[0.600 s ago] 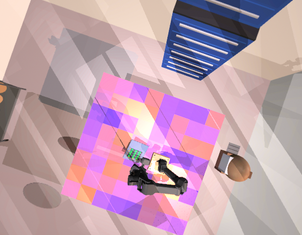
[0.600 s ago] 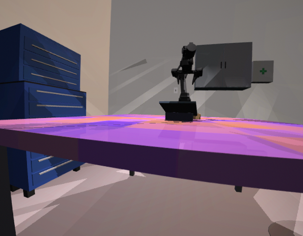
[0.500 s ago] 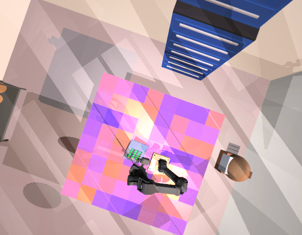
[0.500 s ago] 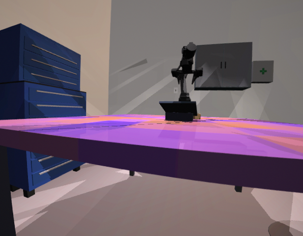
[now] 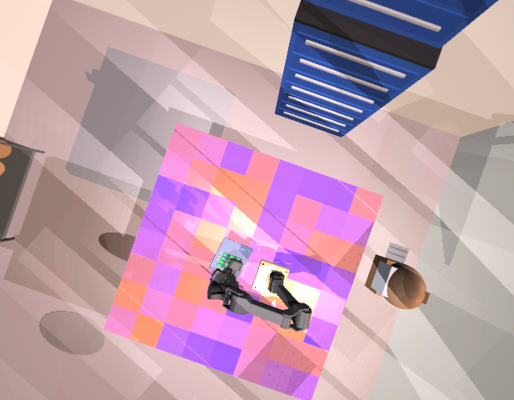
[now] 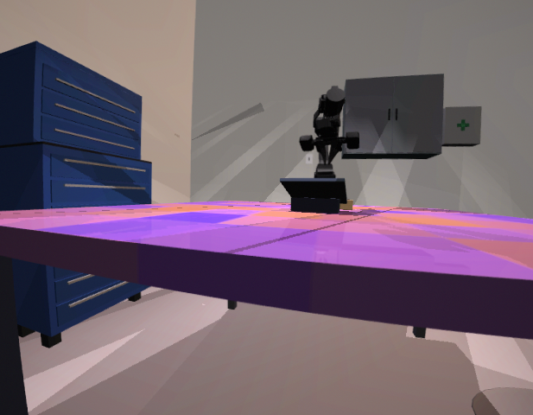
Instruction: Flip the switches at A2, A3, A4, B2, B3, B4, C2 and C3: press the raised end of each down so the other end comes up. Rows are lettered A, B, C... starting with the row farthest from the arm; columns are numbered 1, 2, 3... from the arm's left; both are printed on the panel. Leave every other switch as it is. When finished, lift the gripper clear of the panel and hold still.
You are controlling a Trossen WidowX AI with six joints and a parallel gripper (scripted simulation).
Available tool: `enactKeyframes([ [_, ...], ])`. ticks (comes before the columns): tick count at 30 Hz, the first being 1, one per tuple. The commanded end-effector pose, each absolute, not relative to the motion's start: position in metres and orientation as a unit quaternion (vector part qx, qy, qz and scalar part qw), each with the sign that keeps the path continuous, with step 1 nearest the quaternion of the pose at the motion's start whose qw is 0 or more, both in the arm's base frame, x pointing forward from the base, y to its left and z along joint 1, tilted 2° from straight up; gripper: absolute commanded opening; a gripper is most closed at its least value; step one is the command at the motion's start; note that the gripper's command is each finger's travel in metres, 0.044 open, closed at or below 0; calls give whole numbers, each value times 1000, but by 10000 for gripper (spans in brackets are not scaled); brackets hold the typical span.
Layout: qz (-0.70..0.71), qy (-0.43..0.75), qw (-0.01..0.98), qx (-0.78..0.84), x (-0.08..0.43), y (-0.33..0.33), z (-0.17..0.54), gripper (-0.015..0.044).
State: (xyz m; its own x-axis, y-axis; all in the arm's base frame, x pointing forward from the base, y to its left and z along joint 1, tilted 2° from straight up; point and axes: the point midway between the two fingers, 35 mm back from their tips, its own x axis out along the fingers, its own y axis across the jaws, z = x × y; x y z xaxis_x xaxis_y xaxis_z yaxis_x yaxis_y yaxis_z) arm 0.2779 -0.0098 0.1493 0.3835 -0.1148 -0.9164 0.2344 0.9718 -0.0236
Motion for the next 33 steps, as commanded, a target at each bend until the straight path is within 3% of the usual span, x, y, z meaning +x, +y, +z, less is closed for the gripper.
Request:
enactKeyframes([
  [1, -104, 549, 827, 52, 284, -12, 117, 0],
  [33, -104, 548, 828, 52, 293, -15, 93, 0],
])
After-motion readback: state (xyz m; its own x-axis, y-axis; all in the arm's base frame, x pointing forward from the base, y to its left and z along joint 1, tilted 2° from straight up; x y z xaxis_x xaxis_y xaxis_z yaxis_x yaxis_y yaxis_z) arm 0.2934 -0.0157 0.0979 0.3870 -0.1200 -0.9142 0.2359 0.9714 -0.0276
